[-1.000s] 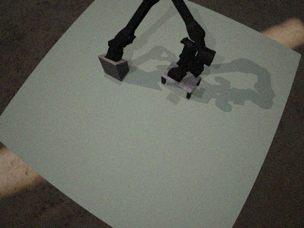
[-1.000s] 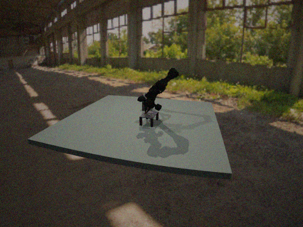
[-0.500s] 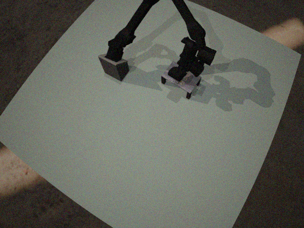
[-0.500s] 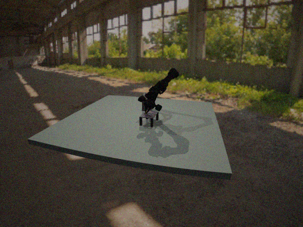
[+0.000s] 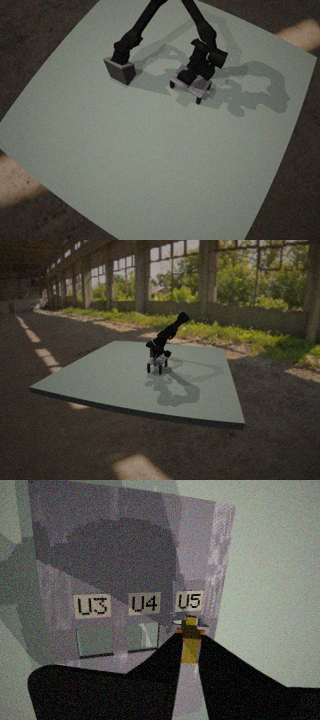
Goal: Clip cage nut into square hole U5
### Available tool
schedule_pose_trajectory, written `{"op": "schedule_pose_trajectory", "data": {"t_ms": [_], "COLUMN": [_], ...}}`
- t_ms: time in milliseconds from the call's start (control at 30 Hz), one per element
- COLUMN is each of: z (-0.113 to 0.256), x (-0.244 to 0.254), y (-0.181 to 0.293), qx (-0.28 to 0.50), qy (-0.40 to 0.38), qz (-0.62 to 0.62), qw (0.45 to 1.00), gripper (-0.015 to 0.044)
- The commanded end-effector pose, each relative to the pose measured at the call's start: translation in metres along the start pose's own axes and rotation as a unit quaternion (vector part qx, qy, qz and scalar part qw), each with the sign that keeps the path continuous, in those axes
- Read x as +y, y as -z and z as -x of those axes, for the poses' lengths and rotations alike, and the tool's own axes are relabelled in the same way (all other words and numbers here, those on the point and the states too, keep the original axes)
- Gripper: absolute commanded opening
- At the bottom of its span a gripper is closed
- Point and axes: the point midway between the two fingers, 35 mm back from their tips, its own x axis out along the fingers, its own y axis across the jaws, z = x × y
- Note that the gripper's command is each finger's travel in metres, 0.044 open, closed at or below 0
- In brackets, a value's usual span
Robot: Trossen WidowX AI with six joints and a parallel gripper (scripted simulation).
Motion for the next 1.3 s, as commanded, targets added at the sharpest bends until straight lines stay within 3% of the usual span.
{"op": "schedule_pose_trajectory", "data": {"t_ms": [0,1267], "z": [0.0018,0.0022], "x": [0.0002,0.0044], "y": [-0.0001,0.0], "qx": [-0.002,-0.002], "qy": [0.003,0.028], "qz": [-0.002,-0.002], "qw": [1.0,1.0], "gripper": [0.0026,0.0026]}}
